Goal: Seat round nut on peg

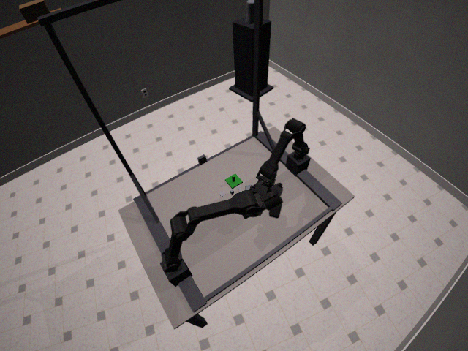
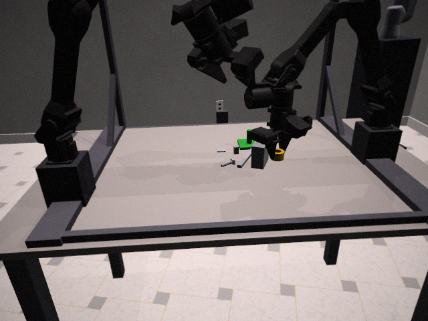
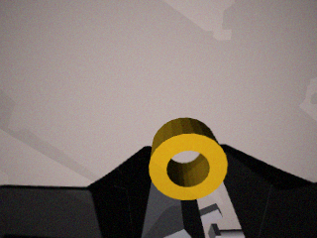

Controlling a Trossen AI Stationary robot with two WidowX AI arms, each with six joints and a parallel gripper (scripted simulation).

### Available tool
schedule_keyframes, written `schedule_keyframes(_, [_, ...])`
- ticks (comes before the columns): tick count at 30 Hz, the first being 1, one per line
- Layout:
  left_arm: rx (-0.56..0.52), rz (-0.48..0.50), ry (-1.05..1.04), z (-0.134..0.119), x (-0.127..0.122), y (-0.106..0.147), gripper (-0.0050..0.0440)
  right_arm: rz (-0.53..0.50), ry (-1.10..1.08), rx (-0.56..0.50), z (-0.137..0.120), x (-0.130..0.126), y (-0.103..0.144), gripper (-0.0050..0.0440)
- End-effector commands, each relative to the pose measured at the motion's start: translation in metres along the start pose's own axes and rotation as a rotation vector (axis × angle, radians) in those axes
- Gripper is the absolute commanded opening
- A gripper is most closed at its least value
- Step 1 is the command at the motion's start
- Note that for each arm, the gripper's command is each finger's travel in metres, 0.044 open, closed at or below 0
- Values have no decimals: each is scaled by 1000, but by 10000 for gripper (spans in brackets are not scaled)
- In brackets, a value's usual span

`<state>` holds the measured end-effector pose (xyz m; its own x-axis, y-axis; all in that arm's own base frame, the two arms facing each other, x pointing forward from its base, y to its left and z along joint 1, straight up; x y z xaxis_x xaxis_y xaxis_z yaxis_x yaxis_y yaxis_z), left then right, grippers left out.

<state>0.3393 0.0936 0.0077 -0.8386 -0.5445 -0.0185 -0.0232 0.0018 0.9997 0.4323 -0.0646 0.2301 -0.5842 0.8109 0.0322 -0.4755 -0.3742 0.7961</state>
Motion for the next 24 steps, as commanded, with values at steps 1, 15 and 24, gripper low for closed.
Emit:
schedule_keyframes(1, [28,-58,-18,-1,-14,24,157,-29,18,-19,9,9,10,440])
schedule_keyframes(15, [61,-57,-81,-160,25,53,157,-120,11,-121,26,135,-27,440])
schedule_keyframes(24, [29,-16,-26,-212,66,45,157,-131,-31,-248,9,204,-36,440])
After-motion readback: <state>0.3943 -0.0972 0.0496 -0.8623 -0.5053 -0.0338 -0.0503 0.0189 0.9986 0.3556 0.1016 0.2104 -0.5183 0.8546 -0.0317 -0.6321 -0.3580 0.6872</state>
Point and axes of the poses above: on each arm, the point midway between the two fingers, 35 mm back from their tips, its own y axis back along the fingers, its own x axis across the jaws, z = x × y, the point moved 2 cm from there along y, back along the fingers, and after that the axes turned 3 degrees about -y, right-handed, at the moved point
